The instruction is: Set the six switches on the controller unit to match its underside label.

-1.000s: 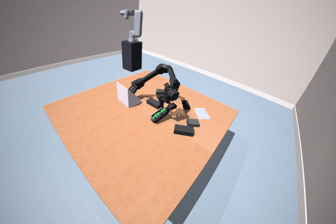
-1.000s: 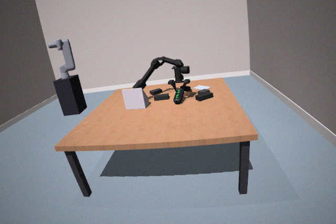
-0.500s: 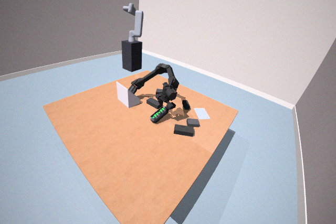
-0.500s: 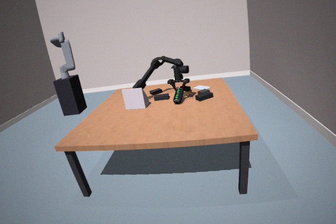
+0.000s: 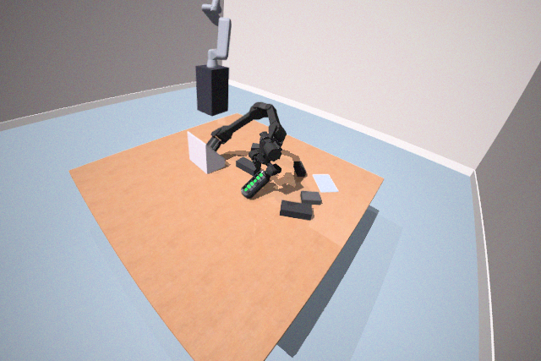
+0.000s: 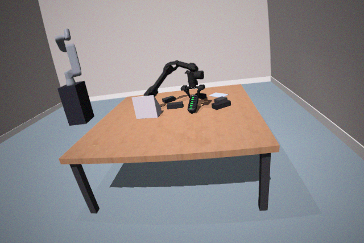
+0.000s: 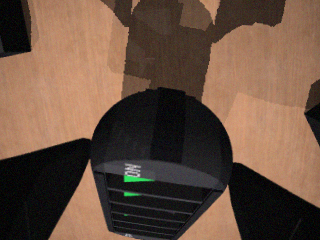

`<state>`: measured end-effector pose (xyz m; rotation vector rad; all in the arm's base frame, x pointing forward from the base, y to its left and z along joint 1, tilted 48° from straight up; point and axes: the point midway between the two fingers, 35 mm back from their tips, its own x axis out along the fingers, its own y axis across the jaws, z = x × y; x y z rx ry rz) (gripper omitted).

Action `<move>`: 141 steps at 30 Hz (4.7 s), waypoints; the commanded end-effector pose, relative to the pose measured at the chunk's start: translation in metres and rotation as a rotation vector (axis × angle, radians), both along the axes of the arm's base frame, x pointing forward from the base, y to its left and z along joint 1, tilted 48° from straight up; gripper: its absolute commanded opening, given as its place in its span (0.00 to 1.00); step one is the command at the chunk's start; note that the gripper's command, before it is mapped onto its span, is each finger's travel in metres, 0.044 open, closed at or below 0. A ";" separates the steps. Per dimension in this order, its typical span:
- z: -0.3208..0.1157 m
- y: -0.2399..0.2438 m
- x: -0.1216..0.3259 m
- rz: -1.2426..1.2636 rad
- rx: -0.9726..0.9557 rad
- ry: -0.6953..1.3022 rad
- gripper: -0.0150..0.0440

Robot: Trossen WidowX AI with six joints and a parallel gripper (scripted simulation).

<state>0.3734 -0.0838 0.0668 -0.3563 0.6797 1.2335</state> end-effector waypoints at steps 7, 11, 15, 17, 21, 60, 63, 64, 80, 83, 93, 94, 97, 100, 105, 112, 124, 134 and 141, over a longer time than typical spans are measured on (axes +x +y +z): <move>-0.004 -0.011 -0.004 -0.007 0.015 -0.004 0.82; -0.005 -0.014 -0.005 -0.008 0.022 -0.007 0.82; -0.006 -0.017 -0.006 -0.009 0.029 -0.009 0.82; -0.006 -0.018 -0.006 -0.010 0.033 -0.010 0.82; -0.007 -0.020 -0.007 -0.010 0.040 -0.013 0.82; -0.020 -0.048 -0.019 -0.019 0.114 -0.038 0.82; -0.021 -0.050 -0.019 -0.020 0.120 -0.040 0.82; -0.021 -0.051 -0.020 -0.020 0.122 -0.040 0.82; -0.029 -0.061 -0.024 -0.024 0.154 -0.051 0.82; -0.030 -0.063 -0.025 -0.024 0.160 -0.053 0.82; -0.035 -0.070 -0.028 -0.027 0.173 -0.058 0.82; -0.036 -0.070 -0.028 -0.027 0.173 -0.058 0.82; -0.037 -0.072 -0.029 -0.028 0.172 -0.058 0.82; -0.039 -0.074 -0.030 -0.029 0.171 -0.059 0.82; -0.041 -0.077 -0.031 -0.030 0.169 -0.059 0.82; -0.045 -0.080 -0.033 -0.032 0.167 -0.060 0.83; -0.052 -0.087 -0.036 -0.035 0.164 -0.061 0.83; -0.057 -0.093 -0.039 -0.036 0.162 -0.062 0.83; -0.061 -0.096 -0.040 -0.032 0.154 -0.057 0.83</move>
